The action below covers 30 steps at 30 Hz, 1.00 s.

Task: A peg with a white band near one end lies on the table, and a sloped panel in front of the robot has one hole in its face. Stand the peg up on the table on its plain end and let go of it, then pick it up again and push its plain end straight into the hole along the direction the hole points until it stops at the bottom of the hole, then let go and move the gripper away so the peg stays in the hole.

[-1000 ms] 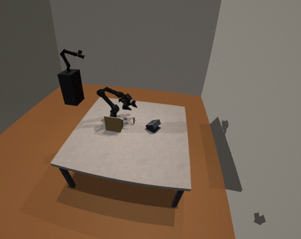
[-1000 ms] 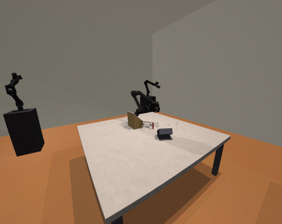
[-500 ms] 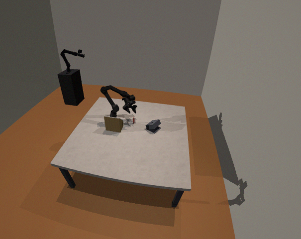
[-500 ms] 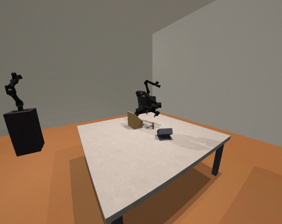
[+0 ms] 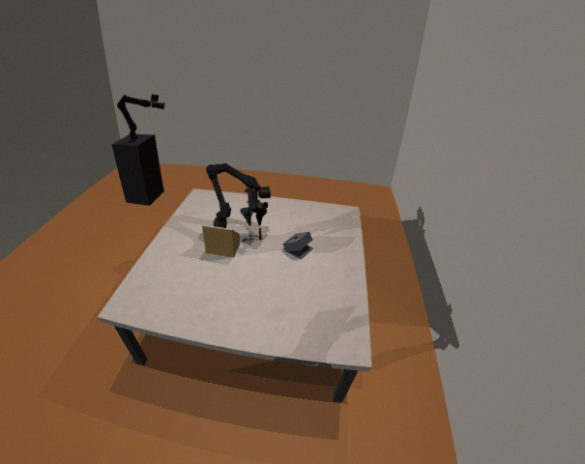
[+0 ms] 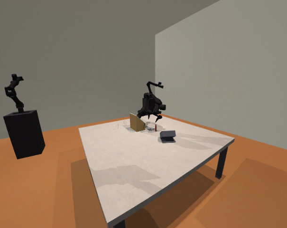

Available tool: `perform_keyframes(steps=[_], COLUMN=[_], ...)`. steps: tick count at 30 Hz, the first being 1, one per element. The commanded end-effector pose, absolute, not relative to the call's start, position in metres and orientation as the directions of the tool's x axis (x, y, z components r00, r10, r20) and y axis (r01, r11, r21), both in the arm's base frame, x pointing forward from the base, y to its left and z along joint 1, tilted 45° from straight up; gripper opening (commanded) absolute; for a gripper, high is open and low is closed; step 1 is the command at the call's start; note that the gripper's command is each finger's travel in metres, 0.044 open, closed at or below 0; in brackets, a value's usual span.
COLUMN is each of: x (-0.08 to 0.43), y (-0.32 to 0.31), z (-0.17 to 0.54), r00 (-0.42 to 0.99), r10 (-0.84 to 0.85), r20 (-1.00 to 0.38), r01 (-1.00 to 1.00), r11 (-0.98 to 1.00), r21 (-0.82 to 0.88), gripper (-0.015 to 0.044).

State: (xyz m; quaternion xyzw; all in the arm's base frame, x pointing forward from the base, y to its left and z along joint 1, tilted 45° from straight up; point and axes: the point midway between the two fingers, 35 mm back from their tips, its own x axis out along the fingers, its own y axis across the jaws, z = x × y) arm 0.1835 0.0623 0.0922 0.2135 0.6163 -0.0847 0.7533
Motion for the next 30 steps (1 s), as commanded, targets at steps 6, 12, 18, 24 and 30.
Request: perform_keyframes(steps=[6, 12, 18, 24, 30], x=[0.186, 0.193, 0.207, 0.211, 0.211], y=[0.072, 0.077, 0.078, 0.078, 0.079], z=[0.090, 0.095, 0.104, 0.107, 0.106], r00=[0.054, -0.010, -0.018, -0.011, -0.011], r10=[0.344, 0.506, 0.664, 0.700, 0.700], r20=[-0.937, -0.863, -0.748, -0.714, -0.714], r01=[0.373, 0.387, 0.412, 0.418, 0.423], r11=[0.864, 0.797, 0.686, 0.652, 0.650], r21=[0.338, 0.463, 0.600, 0.633, 0.631], gripper=[0.0440, 0.0440, 0.0440, 0.0440, 0.0440])
